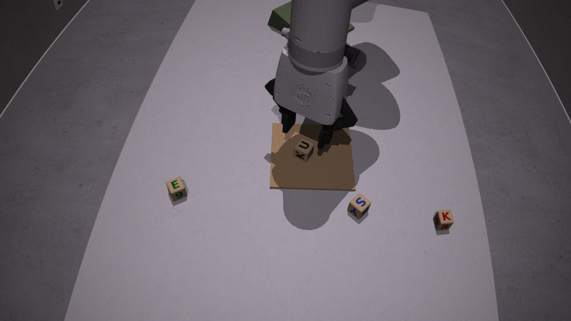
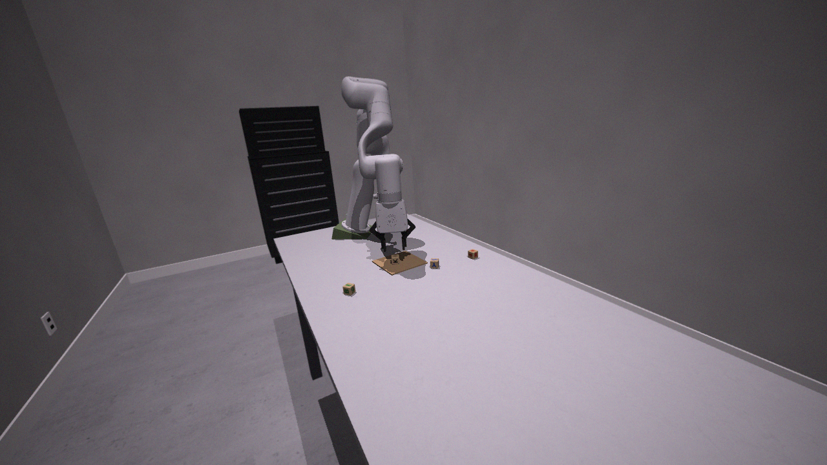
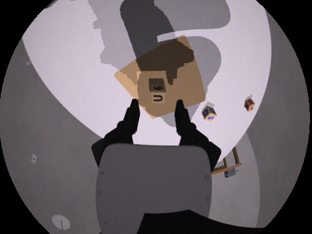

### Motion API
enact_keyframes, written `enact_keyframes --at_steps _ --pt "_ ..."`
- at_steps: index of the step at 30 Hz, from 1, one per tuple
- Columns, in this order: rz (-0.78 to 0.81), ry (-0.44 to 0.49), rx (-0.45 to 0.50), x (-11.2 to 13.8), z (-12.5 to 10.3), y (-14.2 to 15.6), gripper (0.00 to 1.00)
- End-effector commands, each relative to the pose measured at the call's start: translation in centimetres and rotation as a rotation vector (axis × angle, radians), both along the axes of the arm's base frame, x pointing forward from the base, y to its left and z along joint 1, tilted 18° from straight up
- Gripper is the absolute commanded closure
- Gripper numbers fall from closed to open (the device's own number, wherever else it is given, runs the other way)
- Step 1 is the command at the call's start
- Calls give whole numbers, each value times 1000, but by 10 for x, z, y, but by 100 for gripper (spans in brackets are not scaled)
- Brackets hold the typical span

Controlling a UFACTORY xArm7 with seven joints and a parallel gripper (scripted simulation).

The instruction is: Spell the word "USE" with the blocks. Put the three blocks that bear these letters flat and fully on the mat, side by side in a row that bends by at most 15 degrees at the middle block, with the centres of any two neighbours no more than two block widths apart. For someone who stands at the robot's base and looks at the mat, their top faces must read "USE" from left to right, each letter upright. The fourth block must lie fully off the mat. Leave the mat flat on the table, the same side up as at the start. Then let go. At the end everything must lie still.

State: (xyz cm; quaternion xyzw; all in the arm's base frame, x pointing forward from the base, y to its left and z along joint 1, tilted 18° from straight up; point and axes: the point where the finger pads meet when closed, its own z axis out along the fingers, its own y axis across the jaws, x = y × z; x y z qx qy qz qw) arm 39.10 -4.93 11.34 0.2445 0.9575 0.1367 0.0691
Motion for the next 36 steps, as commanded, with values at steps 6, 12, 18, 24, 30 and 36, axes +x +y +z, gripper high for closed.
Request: enact_keyframes --at_steps 6,12,18,24,30,36 --pt "0 -4 2 3 -7 1 37" --pt "0 -3 2 4 -11 2 37" --pt "0 -4 2 4 -12 2 37" --pt "0 -4 2 4 -12 2 37" --pt "0 -4 2 4 -12 2 37" --pt "0 -4 2 4 -12 2 37"
